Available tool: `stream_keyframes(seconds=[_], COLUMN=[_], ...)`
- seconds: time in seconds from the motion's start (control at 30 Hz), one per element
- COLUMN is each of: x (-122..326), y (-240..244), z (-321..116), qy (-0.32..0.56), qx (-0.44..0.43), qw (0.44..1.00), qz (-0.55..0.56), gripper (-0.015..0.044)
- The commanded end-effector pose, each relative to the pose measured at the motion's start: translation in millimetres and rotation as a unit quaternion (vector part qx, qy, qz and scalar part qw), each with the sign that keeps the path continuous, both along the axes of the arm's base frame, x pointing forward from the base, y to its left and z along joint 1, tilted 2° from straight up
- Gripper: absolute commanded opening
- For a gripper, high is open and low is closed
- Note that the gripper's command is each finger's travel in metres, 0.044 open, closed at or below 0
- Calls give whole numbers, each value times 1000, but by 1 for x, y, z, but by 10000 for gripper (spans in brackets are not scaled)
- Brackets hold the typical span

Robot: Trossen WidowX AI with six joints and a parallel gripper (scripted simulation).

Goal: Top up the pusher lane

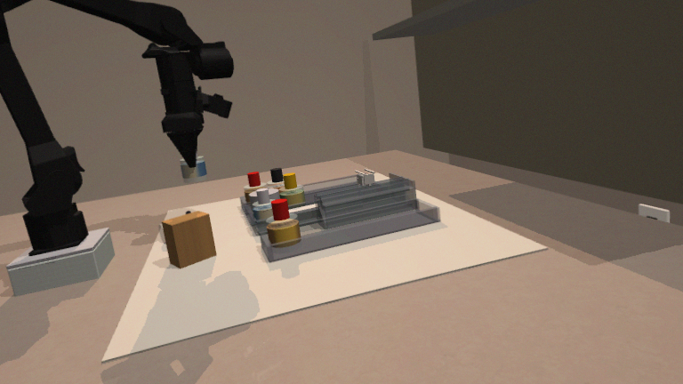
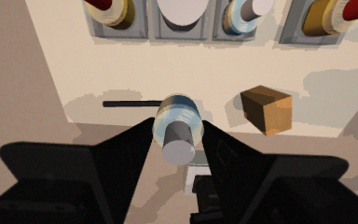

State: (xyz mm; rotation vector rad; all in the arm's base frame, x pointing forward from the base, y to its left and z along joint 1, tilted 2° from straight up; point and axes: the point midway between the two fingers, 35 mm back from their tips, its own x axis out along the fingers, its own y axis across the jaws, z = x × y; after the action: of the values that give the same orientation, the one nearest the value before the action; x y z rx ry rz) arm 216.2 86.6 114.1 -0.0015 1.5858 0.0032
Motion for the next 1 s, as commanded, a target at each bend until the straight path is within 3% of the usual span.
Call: stream_keyframes(seconds=[0.0, 0.73, 0.97], x=[2, 63, 65], y=[-1, -78, -81], z=[4, -43, -52], qy=[-4, -6, -6], qx=[0, -3, -3], qw=[1000, 1000, 1000], qz=[-2, 24, 25], gripper=[0, 0, 0])
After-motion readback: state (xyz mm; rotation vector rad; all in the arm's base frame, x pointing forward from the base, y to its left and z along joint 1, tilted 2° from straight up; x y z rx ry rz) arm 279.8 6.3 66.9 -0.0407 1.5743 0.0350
